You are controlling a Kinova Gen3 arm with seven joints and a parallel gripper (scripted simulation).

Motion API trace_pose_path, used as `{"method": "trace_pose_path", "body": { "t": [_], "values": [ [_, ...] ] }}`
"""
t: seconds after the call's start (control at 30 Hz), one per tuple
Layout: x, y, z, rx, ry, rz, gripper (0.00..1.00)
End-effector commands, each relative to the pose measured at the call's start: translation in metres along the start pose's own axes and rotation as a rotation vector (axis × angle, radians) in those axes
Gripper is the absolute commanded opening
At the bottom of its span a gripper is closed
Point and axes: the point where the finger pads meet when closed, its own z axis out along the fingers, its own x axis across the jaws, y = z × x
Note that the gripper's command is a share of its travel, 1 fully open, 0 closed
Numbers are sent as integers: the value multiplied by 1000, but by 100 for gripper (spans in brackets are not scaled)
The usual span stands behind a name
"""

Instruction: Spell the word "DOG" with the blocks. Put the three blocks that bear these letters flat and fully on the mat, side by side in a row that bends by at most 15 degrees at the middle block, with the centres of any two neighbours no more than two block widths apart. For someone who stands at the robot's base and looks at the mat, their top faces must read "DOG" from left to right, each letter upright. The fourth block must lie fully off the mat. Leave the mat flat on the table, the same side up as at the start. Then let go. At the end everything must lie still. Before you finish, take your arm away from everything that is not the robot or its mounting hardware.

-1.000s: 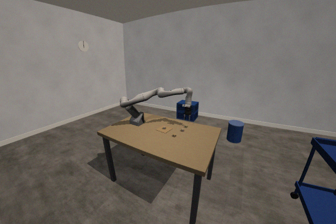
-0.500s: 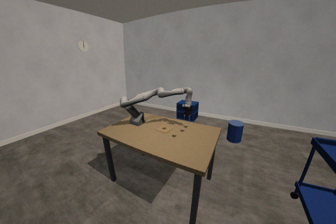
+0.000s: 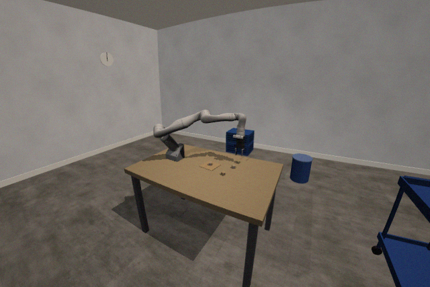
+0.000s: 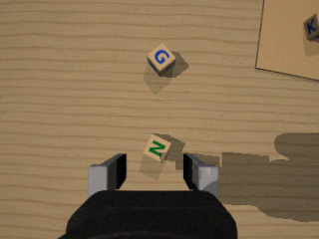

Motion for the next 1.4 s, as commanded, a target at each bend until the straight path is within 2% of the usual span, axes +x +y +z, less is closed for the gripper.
{"method": "trace_pose_path", "body": {
  "t": [0.0,0.2,0.37,1.37],
  "values": [
    [-4,-23,-9,-2,0,10,100],
    [0,-66,-9,-4,2,9,100],
    [5,-84,-8,-6,4,8,100],
    [6,-85,-8,-6,4,8,100]
  ]
}}
